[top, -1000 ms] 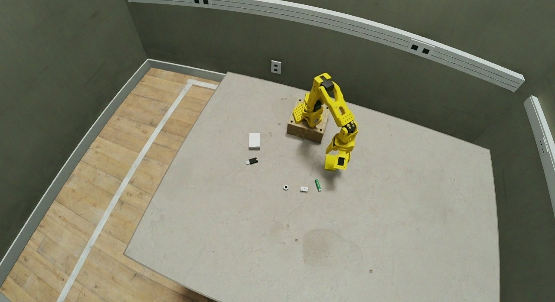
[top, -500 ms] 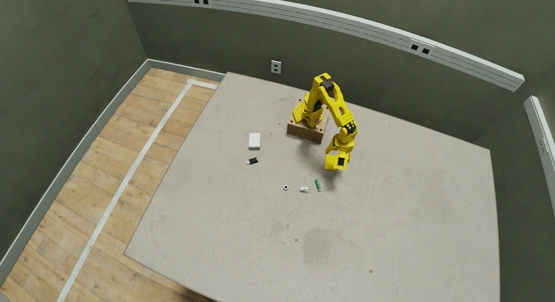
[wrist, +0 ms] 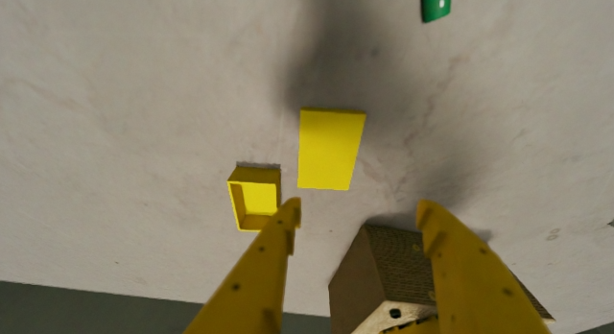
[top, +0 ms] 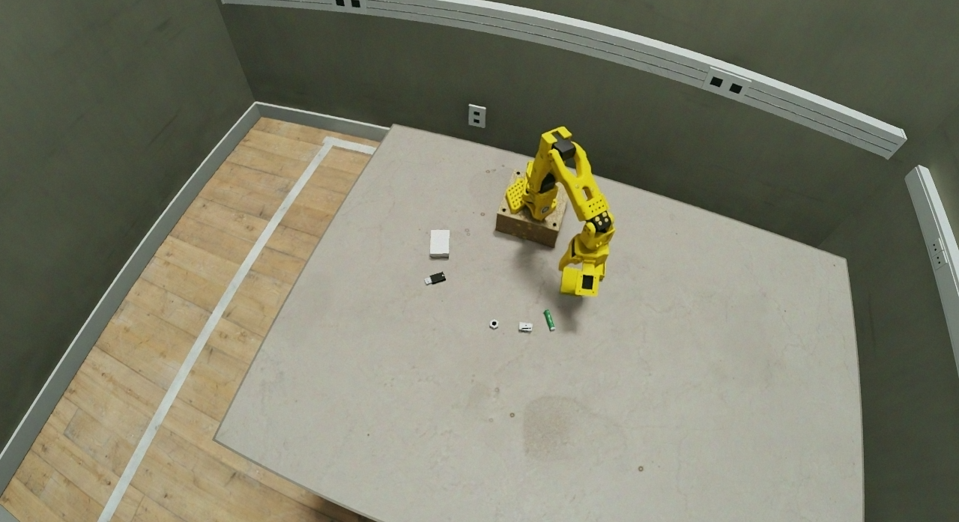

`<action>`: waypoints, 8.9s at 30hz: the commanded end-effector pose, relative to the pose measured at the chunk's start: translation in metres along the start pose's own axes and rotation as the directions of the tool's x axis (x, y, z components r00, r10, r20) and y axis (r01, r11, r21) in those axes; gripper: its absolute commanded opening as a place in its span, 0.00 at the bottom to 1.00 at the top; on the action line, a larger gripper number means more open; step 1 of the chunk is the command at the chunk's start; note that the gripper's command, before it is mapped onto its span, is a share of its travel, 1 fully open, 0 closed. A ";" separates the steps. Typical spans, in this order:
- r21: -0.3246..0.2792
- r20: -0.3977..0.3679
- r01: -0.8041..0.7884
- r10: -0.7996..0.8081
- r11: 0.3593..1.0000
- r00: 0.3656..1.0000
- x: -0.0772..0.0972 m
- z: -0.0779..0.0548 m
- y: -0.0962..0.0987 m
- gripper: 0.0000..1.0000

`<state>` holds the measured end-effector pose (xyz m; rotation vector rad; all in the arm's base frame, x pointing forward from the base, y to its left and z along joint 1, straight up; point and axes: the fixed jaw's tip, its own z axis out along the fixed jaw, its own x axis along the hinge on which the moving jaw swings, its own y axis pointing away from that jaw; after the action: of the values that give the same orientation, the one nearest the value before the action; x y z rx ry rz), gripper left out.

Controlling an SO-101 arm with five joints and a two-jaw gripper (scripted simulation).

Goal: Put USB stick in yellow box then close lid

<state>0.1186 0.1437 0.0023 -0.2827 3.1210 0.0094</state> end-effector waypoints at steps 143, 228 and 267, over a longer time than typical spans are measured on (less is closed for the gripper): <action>-0.009 -0.004 0.886 -0.886 -0.464 -0.464 -0.010 0.001 -0.305 0.20; -0.009 -0.004 0.884 -0.884 -0.467 -0.467 -0.010 0.017 -0.302 0.20; -0.009 -0.004 0.884 -0.884 -0.467 -0.467 -0.010 0.034 -0.301 0.20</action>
<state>0.1850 -0.1548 -0.0315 -2.8300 1.3791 -0.0410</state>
